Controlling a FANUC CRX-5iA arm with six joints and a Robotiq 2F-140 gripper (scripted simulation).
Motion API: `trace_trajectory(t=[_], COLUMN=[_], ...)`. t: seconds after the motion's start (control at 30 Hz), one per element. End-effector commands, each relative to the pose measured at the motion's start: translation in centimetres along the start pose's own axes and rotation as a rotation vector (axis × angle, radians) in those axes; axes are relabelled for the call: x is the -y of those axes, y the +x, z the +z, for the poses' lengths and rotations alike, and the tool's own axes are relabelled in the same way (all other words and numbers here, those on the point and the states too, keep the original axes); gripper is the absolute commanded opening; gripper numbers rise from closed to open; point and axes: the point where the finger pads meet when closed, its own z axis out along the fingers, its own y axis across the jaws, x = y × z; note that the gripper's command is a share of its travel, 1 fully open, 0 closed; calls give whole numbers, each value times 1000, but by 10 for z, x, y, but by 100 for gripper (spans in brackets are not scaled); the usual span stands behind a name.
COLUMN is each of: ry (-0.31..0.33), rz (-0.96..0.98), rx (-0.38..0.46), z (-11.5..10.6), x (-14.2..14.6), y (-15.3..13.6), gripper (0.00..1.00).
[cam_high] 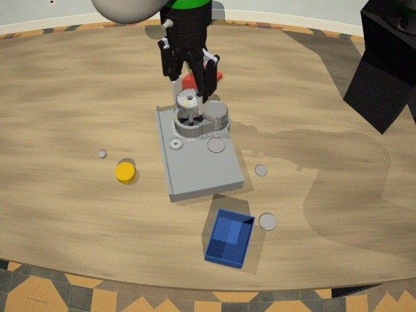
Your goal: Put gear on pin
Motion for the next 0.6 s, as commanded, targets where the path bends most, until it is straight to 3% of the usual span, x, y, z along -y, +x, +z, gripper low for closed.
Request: trace_trajectory(t=[0.0, 0.57], ry=[1, 1], rz=[0, 0], rx=[0, 0], z=[2, 22], x=[0, 0], y=[0, 0], gripper=[0, 0])
